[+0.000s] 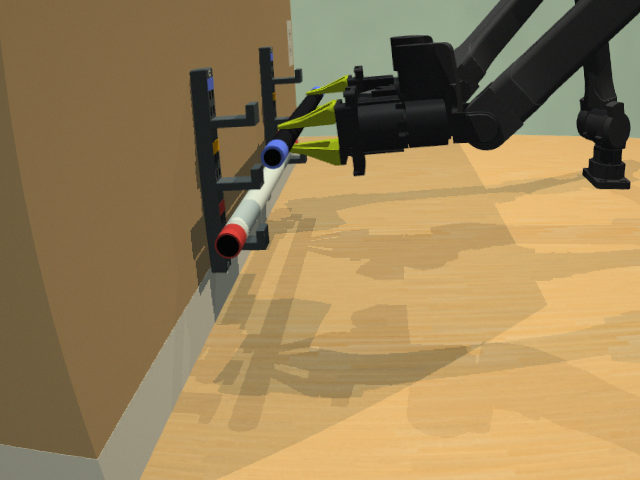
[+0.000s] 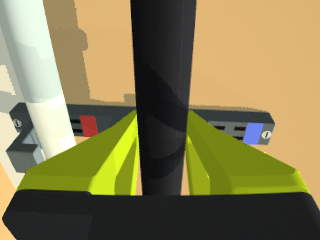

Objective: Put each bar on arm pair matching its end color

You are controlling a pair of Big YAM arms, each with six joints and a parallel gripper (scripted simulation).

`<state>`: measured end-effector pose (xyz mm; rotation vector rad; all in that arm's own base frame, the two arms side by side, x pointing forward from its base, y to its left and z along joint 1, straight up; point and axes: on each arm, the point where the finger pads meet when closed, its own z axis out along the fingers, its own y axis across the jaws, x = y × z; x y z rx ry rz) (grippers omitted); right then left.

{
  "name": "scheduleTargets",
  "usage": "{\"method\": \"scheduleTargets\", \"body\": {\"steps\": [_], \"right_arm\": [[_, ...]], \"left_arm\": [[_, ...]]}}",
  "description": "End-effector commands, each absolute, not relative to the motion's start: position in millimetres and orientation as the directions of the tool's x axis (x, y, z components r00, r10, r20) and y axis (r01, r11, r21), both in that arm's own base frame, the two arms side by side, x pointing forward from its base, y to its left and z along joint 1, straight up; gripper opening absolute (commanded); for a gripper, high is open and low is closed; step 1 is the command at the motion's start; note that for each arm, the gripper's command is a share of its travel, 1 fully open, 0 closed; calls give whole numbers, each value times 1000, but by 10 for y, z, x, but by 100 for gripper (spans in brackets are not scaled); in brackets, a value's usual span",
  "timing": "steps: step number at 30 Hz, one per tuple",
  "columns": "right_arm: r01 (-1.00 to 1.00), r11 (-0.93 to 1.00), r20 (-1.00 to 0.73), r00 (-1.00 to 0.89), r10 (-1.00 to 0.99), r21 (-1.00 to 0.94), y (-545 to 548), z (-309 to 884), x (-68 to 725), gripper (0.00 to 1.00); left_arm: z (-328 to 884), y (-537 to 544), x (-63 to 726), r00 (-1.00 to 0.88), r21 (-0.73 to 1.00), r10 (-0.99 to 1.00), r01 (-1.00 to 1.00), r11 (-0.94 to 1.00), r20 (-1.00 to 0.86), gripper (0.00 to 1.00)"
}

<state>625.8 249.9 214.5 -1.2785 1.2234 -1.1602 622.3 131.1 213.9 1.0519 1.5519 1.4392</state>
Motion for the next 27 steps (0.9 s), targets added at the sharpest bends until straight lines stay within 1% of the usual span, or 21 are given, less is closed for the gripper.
{"method": "scheduleTargets", "body": {"steps": [1,27], "right_arm": [[42,36,-35,22,-999,-998,2457,2720,6273,0],[41,36,-35,22,-999,-998,2453,2712,5963,0]], "left_arm": [[2591,1337,6209,-384,1000,923,-16,5,-11,0],[2584,1227,5921,-384,1000,923,-16,5,-11,0]]}}
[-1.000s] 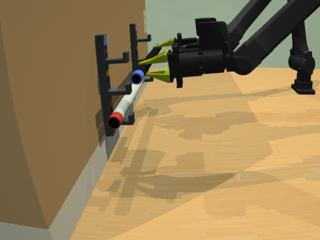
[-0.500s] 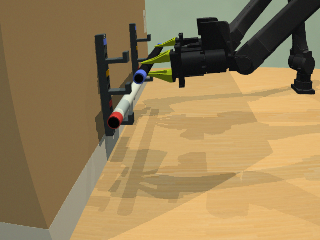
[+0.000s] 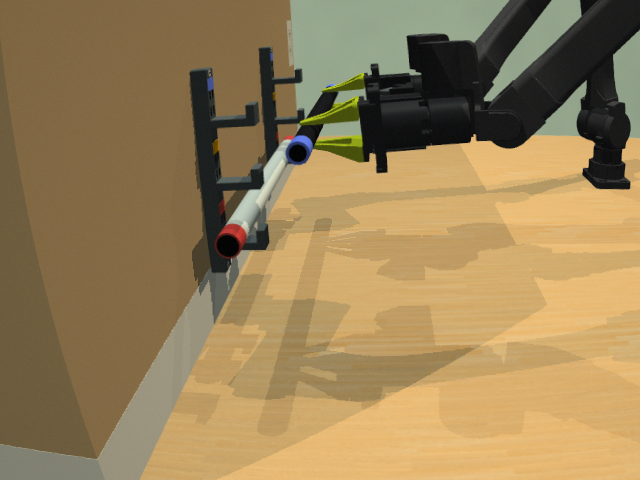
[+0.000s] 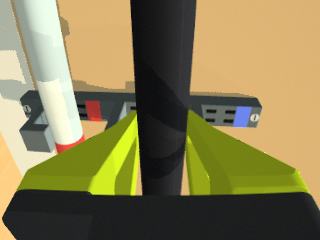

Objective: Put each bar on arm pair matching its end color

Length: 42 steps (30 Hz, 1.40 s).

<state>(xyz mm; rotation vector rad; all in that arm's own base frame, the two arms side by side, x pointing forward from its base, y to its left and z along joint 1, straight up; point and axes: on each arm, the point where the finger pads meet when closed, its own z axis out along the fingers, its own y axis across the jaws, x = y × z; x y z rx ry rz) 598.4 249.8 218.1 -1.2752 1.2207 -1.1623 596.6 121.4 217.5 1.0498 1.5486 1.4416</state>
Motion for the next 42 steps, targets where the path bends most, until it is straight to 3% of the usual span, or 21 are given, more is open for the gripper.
{"method": "scheduleTargets", "body": {"steps": [1,42], "right_arm": [[41,36,-35,22,-999,-998,2453,2710,5946,0],[41,36,-35,22,-999,-999,2436,2654,5330,0]], "left_arm": [[2583,1220,5905,-384,1000,923,-16,5,-11,0],[2530,992,5333,-385,1000,923,-16,5,-11,0]]}}
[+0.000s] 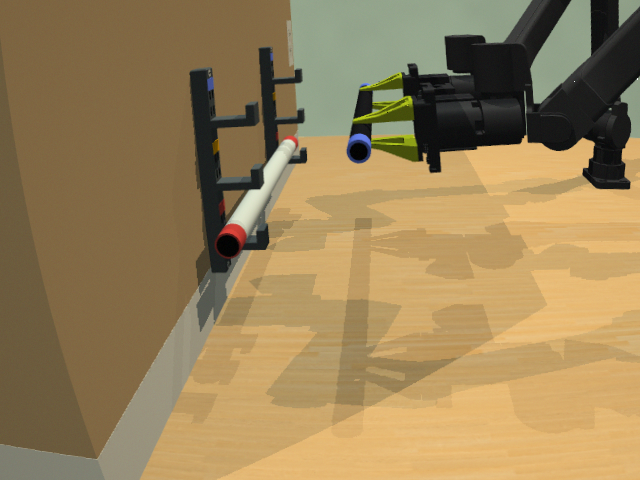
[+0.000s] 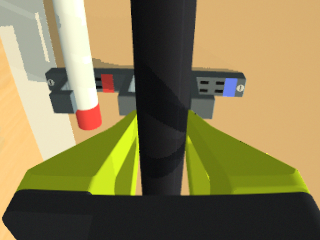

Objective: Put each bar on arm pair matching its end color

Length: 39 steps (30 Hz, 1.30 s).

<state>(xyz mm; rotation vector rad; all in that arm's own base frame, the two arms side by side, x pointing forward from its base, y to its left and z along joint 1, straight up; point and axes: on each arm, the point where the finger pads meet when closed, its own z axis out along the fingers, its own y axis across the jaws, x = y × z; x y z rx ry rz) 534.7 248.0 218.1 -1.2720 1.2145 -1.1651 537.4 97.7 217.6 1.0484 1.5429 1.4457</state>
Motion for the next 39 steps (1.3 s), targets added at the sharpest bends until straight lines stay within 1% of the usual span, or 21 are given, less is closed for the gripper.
{"method": "scheduleTargets", "body": {"steps": [1,39], "right_arm": [[41,36,-35,22,-999,-999,2436,2652,5314,0],[41,36,-35,22,-999,-999,2422,2590,4781,0]], "left_arm": [[2528,986,5317,-385,1000,923,-16,5,-11,0],[2467,788,4822,-385,1000,923,-16,5,-11,0]]}}
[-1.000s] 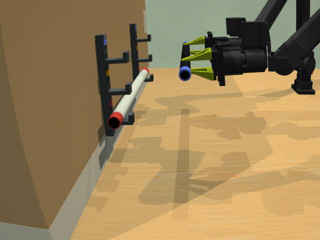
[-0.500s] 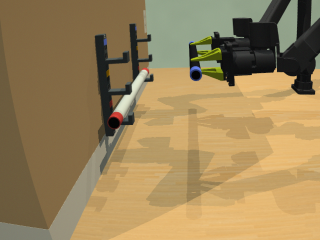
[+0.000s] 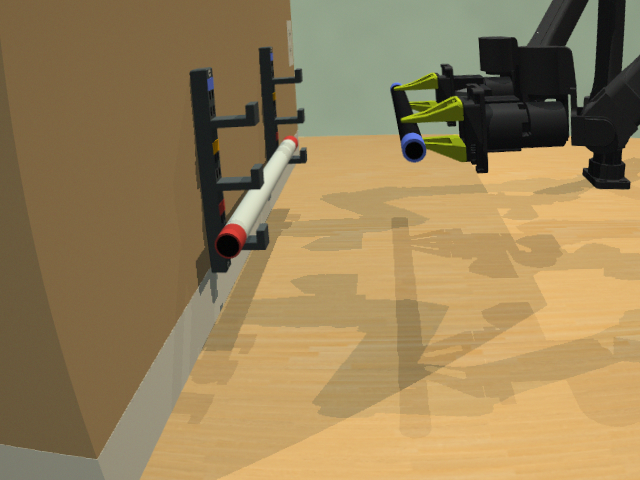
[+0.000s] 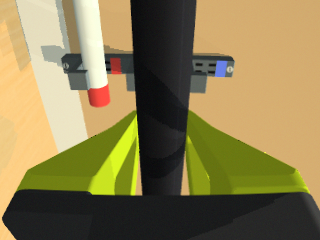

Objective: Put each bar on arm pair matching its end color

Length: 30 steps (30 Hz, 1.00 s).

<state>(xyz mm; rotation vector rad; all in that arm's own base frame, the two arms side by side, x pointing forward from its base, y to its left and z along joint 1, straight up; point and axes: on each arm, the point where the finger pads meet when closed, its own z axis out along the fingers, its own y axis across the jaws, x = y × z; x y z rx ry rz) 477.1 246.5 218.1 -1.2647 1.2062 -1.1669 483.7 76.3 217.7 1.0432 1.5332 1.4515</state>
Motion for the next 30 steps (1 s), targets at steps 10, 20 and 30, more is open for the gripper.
{"method": "scheduleTargets", "body": {"steps": [10,20,30], "right_arm": [[41,36,-35,22,-999,-999,2418,2572,4615,0],[41,36,-35,22,-999,-999,2415,2557,4482,0],[41,36,-35,22,-999,-999,2410,2540,4315,0]], "left_arm": [[2450,727,4667,-385,1000,923,-17,5,-11,0],[2435,678,4544,-385,1000,923,-16,5,-11,0],[2417,616,4389,-385,1000,923,-16,5,-11,0]]}}
